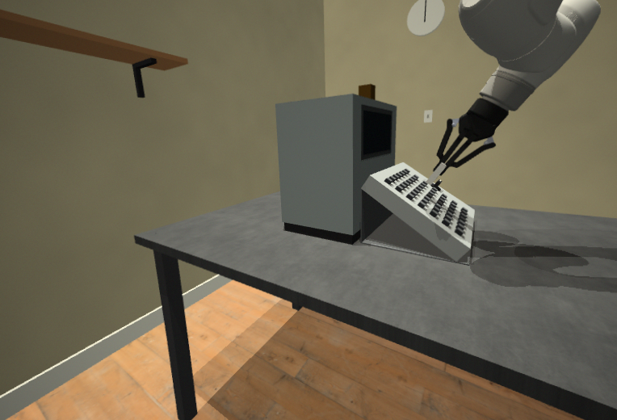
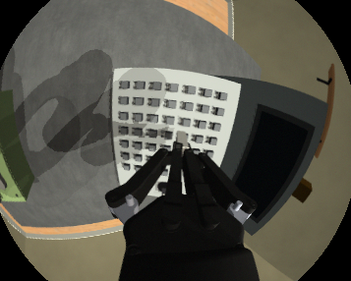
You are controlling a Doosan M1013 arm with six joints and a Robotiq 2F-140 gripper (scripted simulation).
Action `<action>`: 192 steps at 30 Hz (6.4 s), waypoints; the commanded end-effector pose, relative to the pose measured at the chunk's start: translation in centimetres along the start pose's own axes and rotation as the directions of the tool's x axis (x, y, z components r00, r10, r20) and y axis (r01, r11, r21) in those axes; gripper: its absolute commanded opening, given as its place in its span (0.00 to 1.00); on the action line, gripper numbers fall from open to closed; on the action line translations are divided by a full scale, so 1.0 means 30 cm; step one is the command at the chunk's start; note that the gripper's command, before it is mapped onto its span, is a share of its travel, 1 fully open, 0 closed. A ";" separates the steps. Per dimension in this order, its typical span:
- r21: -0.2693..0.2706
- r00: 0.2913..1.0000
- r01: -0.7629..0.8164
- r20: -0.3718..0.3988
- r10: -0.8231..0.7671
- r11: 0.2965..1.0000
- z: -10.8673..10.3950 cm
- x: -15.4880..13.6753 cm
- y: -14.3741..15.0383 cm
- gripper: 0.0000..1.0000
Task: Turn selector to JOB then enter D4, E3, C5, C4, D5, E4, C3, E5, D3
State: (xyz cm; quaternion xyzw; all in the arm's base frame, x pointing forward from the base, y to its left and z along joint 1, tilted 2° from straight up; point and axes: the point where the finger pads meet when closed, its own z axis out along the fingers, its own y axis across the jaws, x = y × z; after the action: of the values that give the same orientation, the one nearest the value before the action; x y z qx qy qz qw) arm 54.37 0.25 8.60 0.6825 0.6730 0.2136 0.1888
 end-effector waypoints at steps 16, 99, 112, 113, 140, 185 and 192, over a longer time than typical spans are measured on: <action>0.000 1.000 0.000 0.000 0.000 1.000 0.015 0.075 -0.076 0.00; 0.000 1.000 0.000 0.000 0.000 1.000 0.121 0.075 -0.076 0.00; 0.000 1.000 0.000 0.000 0.000 1.000 0.121 0.075 -0.076 0.00; 0.000 1.000 0.000 0.000 0.000 1.000 0.121 0.075 -0.076 0.00; 0.000 1.000 0.000 0.000 0.000 1.000 0.080 0.075 -0.076 0.00; 0.000 1.000 0.000 0.000 0.000 1.000 0.007 -0.152 0.150 0.00; 0.000 1.000 0.000 0.000 0.000 1.000 0.043 -0.152 0.150 0.00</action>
State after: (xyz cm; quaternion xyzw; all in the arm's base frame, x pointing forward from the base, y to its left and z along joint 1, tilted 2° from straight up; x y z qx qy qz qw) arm 58.55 -4.35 10.22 0.6825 0.6731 0.2135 0.1886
